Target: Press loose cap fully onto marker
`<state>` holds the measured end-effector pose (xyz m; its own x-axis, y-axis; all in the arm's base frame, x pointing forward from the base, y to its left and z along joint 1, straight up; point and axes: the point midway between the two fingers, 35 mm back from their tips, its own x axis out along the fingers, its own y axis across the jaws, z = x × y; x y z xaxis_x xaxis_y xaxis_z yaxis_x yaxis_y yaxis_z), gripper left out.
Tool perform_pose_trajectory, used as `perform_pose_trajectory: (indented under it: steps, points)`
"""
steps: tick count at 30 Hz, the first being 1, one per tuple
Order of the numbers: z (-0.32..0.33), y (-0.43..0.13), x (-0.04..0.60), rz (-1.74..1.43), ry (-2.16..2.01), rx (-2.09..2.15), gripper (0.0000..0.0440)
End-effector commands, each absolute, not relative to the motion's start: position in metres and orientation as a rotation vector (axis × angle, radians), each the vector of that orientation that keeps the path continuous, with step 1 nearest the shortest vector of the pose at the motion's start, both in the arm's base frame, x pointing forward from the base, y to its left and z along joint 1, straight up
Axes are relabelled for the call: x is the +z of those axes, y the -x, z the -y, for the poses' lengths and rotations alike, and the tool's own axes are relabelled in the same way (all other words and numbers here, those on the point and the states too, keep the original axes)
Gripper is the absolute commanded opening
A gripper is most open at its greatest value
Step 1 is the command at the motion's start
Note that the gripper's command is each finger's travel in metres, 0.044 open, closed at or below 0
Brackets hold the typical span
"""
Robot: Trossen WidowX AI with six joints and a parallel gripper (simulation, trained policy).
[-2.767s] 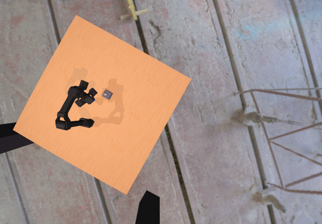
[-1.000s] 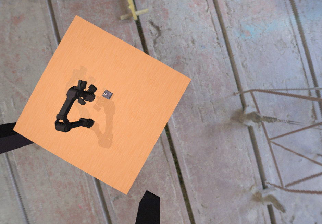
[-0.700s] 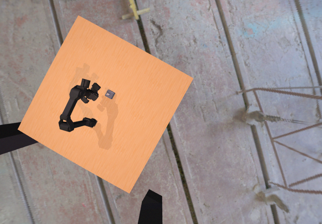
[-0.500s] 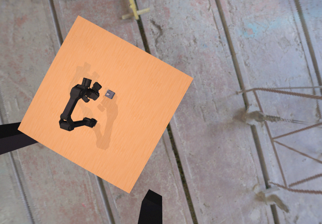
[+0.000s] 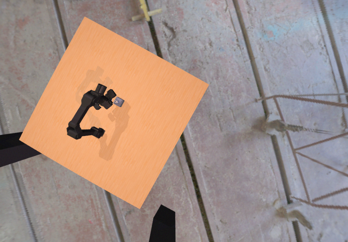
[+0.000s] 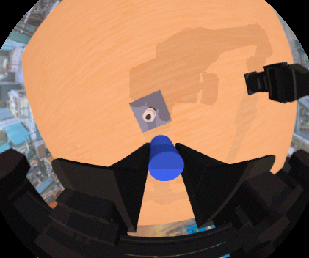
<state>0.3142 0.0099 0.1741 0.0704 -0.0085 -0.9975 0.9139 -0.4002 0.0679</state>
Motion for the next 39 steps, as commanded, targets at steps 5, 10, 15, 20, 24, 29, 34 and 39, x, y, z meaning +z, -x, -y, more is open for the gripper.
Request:
perform_pose_trajectory:
  steps: [5, 10, 15, 20, 24, 29, 34, 39]
  points:
    - [0.016, -0.320, 0.179, -0.902, -1.576, -1.505, 0.0067]
    - [0.025, -0.322, 0.178, -0.897, -1.590, -1.540, 0.0060]
    - [0.025, -0.322, 0.170, -0.914, -1.588, -1.570, 0.0054]
    - [0.025, -0.322, 0.162, -0.927, -1.583, -1.595, 0.0047]
    - [0.025, -0.322, 0.157, -0.935, -1.578, -1.611, 0.0042]
    - [0.025, -0.321, 0.148, -0.949, -1.568, -1.628, 0.0037]
    - [0.025, -0.320, 0.134, -0.978, -1.550, -1.638, 0.0032]
    - [0.026, -0.318, 0.121, -1.004, -1.533, -1.649, 0.0028]
